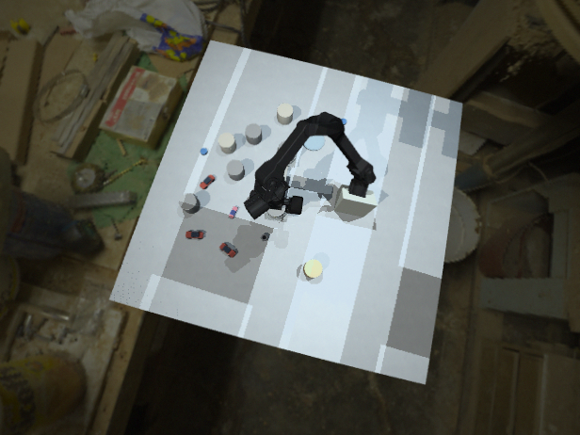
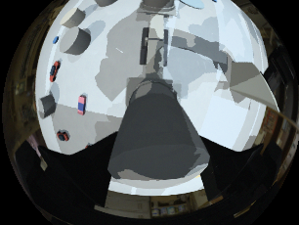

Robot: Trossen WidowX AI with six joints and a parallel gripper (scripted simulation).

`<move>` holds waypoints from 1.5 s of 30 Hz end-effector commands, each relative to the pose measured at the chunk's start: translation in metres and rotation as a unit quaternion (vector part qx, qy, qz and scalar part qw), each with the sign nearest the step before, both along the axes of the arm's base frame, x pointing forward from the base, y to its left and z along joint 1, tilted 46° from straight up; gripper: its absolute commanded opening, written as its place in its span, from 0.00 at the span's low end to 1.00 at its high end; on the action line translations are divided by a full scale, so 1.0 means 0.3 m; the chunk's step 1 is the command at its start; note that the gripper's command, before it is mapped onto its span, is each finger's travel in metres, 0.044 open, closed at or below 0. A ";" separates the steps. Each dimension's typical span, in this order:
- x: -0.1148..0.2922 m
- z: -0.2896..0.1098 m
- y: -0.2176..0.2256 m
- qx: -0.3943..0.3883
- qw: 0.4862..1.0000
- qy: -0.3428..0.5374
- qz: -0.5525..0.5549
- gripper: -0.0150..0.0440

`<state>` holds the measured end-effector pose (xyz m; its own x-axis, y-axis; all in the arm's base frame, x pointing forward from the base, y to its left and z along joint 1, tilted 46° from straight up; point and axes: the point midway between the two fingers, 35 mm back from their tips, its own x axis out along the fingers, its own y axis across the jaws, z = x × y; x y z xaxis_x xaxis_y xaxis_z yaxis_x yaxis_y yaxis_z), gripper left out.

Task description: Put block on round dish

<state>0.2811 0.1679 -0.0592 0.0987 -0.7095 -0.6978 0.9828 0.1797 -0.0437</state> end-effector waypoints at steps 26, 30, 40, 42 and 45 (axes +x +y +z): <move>-0.021 0.067 0.057 -0.001 1.000 0.000 0.000 0.25; -0.021 0.067 0.057 -0.001 1.000 0.000 0.000 0.25; -0.021 0.067 0.057 -0.001 1.000 0.000 0.000 0.25; -0.021 0.067 0.057 -0.001 1.000 0.000 0.000 0.25; -0.021 0.067 0.057 -0.001 1.000 0.000 0.000 0.25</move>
